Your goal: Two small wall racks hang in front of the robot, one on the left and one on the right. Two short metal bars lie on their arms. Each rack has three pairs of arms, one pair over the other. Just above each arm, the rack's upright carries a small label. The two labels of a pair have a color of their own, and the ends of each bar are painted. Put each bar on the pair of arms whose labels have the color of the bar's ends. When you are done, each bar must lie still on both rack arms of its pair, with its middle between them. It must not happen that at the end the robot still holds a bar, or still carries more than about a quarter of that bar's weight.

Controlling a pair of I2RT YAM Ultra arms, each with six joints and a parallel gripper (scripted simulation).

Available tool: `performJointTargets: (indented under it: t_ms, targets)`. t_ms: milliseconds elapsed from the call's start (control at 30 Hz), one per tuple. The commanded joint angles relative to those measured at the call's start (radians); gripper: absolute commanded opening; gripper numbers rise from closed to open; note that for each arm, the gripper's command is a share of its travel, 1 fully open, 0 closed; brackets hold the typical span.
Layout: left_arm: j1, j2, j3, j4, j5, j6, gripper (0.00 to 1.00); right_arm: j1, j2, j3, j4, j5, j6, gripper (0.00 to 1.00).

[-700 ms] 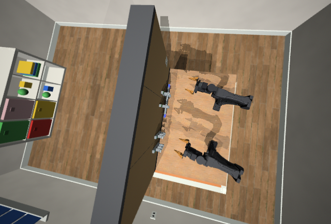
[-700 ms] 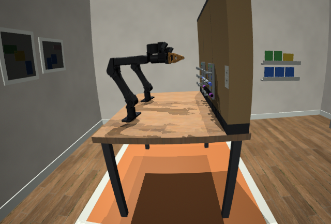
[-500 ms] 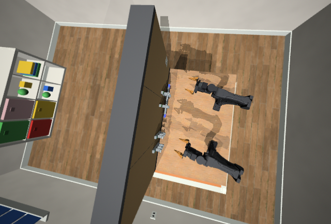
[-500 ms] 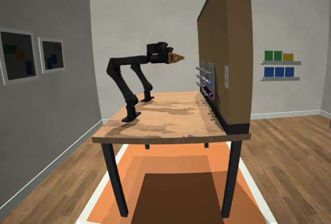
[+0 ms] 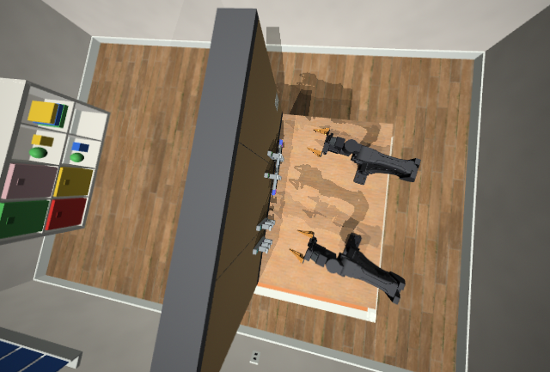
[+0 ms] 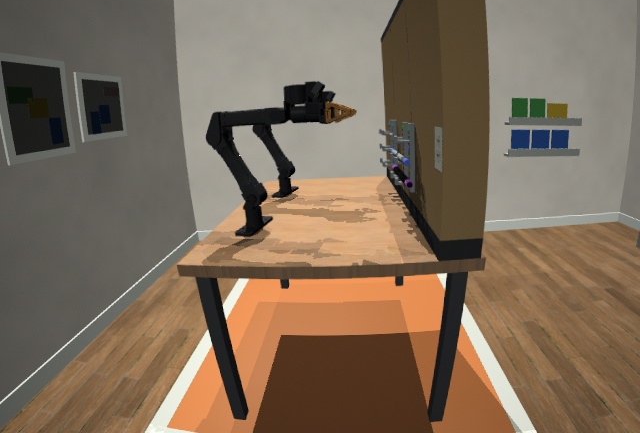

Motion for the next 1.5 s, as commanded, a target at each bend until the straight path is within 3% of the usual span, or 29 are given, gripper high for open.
performJointTargets:
  t_ms: [0,1467]
  targets:
    - [0.005,0.002,-0.017,0.01,-0.003,0.044,1.0,0.024,-0.001,-0.026,0.029,0.015,-0.043,1.0]
    - [0.021,0.033,-0.176,0.157,-0.074,0.557,1.0,0.215,0.056,-0.244,0.337,0.146,-0.564,1.0]
